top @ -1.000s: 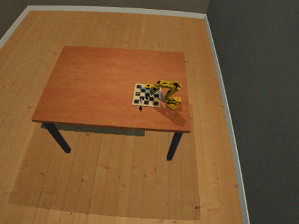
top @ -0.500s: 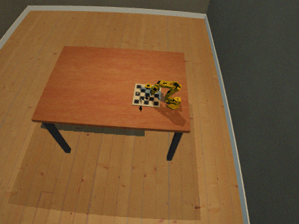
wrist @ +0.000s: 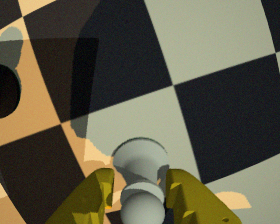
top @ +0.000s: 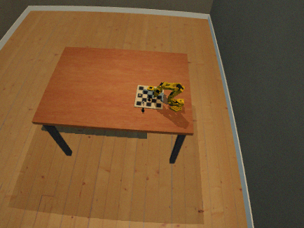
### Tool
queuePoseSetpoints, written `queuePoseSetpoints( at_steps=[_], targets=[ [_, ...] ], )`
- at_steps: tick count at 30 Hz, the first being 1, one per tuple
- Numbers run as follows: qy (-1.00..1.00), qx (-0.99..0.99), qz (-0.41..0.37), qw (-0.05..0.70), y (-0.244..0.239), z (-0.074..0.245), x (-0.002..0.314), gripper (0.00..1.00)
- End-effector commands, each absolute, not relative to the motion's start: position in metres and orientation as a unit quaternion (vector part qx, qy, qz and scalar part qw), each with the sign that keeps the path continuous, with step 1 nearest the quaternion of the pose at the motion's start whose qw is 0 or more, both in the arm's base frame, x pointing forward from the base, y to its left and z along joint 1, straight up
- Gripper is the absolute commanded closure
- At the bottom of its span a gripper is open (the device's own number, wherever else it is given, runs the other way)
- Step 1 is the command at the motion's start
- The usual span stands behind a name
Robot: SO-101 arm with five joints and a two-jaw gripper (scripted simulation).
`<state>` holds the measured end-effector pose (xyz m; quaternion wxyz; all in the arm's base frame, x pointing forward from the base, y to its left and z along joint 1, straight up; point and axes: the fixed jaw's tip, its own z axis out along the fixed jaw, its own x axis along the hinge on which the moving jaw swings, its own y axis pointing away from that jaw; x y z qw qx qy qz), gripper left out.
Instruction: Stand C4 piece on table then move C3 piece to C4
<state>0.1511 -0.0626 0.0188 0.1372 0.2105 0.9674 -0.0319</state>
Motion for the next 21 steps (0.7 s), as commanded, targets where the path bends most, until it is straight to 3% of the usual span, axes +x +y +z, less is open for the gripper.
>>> queuePoseSetpoints(
  at_steps=[1,21],
  targets=[
    [0.967,0.212,-0.03,0.136,-0.0603,0.0171,0.1494,0.91],
    [0.967,0.213,-0.03,0.136,-0.0617,0.0205,0.1511,0.91]
  ],
)
